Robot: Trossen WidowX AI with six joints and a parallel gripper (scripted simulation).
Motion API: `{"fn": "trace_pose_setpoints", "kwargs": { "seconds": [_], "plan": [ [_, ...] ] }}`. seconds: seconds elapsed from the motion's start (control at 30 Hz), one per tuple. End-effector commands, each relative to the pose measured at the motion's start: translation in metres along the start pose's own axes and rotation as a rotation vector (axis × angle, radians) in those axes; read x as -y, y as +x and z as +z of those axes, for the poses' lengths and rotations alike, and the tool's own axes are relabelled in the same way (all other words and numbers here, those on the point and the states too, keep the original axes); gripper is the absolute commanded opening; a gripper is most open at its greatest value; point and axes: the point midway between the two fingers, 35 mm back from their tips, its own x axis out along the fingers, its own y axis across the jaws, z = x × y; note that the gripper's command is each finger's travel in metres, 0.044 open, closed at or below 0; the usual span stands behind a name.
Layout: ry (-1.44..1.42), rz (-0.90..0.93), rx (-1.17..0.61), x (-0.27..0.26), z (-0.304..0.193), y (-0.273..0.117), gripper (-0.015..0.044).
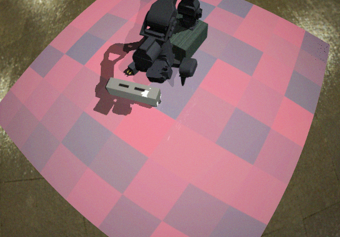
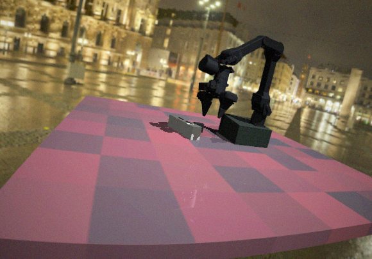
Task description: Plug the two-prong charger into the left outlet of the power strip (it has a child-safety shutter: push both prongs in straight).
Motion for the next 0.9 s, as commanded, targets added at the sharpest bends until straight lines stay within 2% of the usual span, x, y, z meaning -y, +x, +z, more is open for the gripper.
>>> {"fn": "trace_pose_setpoints", "kwargs": {
  "seconds": [0.0, 0.87],
  "plan": [
    [0.04, -0.032, -0.02, 0.021, -0.004, 0.001, 0.044],
    [0.286, -0.164, -0.139, 0.131, -0.048, -0.003, 0.044]
  ]
}}
